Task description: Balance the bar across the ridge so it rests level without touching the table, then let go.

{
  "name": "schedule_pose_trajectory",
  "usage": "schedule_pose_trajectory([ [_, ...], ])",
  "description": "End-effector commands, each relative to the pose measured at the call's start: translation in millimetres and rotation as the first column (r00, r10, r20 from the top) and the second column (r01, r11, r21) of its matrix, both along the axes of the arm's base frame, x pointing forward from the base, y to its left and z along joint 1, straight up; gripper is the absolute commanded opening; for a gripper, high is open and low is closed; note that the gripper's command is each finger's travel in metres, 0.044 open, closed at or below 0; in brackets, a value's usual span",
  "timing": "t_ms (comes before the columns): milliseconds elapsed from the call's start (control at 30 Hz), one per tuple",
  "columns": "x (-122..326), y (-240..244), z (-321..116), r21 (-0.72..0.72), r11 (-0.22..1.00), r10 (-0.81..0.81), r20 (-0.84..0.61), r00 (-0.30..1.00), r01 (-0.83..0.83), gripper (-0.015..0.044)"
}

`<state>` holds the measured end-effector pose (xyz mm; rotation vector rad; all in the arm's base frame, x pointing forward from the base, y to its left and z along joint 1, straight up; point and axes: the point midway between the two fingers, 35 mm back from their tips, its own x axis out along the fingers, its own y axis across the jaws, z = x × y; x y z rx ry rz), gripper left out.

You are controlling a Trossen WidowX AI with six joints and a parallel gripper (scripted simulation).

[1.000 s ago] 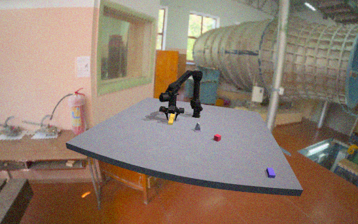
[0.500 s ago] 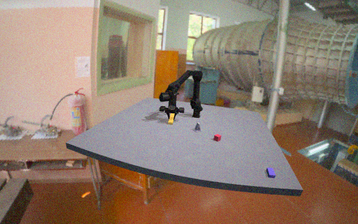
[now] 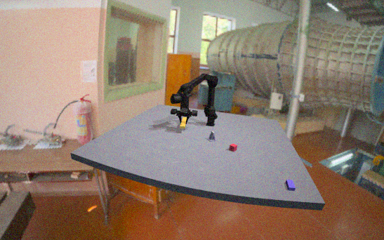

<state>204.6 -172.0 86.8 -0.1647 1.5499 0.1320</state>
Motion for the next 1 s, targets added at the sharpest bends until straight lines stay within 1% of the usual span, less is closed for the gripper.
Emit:
schedule_pose_trajectory([
  [0, 1, 0, 9, 0.000, 1.000, -0.003, 0.003, 1.000, 0.003, 0.0000],
  [767, -4, 5, 65, 0.001, 1.000, -0.008, 0.004, 1.000, 0.008, 0.0000],
  [967, 10, 14, 66, 0.004, 0.996, -0.089, 0.007, 0.996, 0.089, 0.0000],
])
